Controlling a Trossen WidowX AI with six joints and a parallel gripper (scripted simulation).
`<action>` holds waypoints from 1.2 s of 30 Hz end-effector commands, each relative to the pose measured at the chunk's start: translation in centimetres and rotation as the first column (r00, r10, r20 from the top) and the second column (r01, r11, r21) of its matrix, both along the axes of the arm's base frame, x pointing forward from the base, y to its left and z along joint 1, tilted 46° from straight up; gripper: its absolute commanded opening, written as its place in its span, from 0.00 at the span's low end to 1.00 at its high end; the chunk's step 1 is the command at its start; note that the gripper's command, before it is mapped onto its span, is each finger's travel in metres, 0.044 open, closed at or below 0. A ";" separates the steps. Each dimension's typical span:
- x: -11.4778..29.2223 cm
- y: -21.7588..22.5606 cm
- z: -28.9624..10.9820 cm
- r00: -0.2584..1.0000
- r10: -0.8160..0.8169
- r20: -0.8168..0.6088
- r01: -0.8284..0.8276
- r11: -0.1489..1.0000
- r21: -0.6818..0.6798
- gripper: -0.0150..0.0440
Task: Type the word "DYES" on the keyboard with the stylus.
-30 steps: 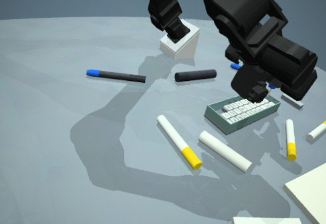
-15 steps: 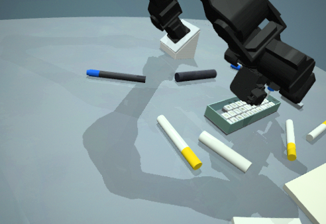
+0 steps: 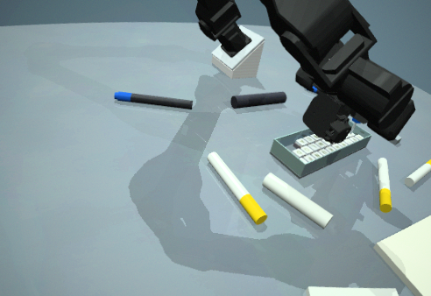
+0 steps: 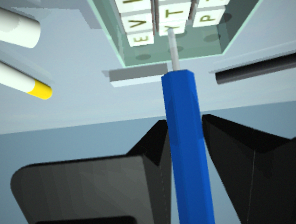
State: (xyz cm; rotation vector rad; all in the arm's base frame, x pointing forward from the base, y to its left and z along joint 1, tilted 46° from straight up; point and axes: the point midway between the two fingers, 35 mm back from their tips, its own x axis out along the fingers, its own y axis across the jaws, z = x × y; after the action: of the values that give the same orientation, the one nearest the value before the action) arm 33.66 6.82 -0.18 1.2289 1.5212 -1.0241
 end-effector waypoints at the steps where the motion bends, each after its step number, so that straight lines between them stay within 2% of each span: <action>1: 0.0 -0.2 -0.2 1.000 0.002 0.001 -0.002 1.000 -0.003 0.39; 10: 0.0 0.0 0.1 1.000 0.002 0.001 -0.002 1.000 -0.003 0.39; 18: -0.3 2.6 2.6 1.000 0.002 0.001 -0.002 1.000 -0.001 0.39; 21: -0.3 2.6 2.3 1.000 0.011 0.003 -0.011 1.000 -0.002 0.40; 30: -0.3 2.6 2.3 1.000 0.011 0.003 -0.011 1.000 -0.002 0.30; 31: -0.2 2.6 2.3 1.000 0.011 0.003 -0.011 1.000 -0.002 0.25; 36: 0.6 3.0 2.3 1.000 0.006 0.003 -0.006 1.000 -0.002 0.25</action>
State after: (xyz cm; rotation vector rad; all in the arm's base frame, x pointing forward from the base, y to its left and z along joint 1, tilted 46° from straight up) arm 33.77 9.63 2.14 1.2186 1.5231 -1.0156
